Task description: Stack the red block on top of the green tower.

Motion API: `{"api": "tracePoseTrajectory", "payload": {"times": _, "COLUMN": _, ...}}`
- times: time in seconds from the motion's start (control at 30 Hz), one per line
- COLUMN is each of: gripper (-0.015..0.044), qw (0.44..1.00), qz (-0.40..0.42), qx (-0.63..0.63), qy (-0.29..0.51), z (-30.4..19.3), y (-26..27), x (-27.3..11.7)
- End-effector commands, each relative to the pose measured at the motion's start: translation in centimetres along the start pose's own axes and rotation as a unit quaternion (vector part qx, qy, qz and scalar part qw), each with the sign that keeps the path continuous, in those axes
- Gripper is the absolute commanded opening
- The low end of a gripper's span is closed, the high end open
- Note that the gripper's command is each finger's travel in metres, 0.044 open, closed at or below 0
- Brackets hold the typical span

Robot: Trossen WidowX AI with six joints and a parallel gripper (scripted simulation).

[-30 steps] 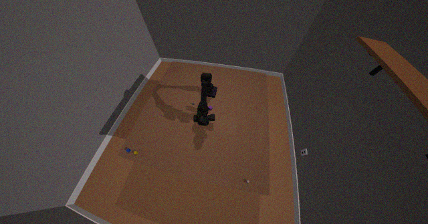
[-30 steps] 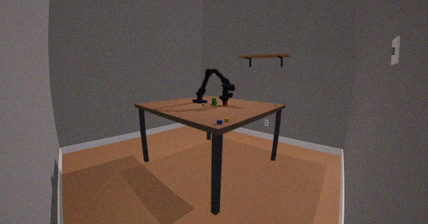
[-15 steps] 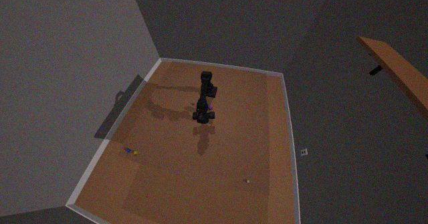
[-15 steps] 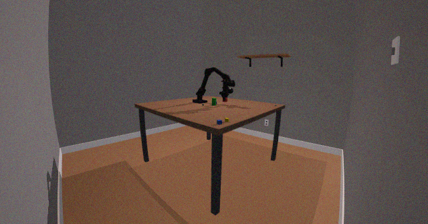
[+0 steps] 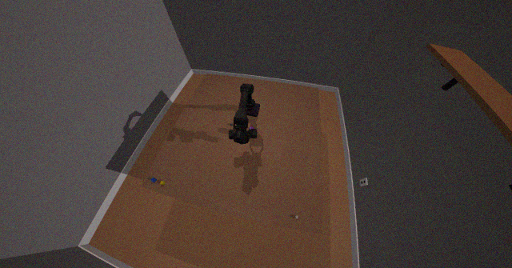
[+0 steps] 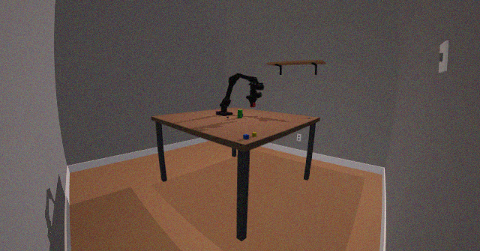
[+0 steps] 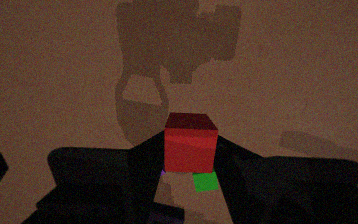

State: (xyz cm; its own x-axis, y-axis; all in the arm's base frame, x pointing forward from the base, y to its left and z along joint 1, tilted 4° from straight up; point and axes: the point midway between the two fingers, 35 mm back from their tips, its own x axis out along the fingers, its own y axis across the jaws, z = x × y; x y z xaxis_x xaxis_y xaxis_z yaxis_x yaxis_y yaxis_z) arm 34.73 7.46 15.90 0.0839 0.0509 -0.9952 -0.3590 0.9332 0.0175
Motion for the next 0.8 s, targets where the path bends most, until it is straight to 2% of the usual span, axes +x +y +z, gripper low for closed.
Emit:
{"api": "tracePoseTrajectory", "payload": {"times": 0.0, "gripper": 0.0, "qw": 1.0, "qz": 0.0, "qx": 0.0, "qy": -0.001, "z": 0.0, "y": 0.0, "x": -0.1}}
{"api": "tracePoseTrajectory", "payload": {"times": 0.17, "gripper": 0.0, "qw": 1.0, "qz": 0.001, "qx": -0.002, "qy": -0.003, "z": -0.6, "y": -0.4, "x": -0.6}}
{"api": "tracePoseTrajectory", "payload": {"times": 0.77, "gripper": 0.0, "qw": 1.0, "qz": 0.0, "qx": -0.002, "qy": 0.001, "z": -8.6, "y": -3.7, "x": -0.7}}
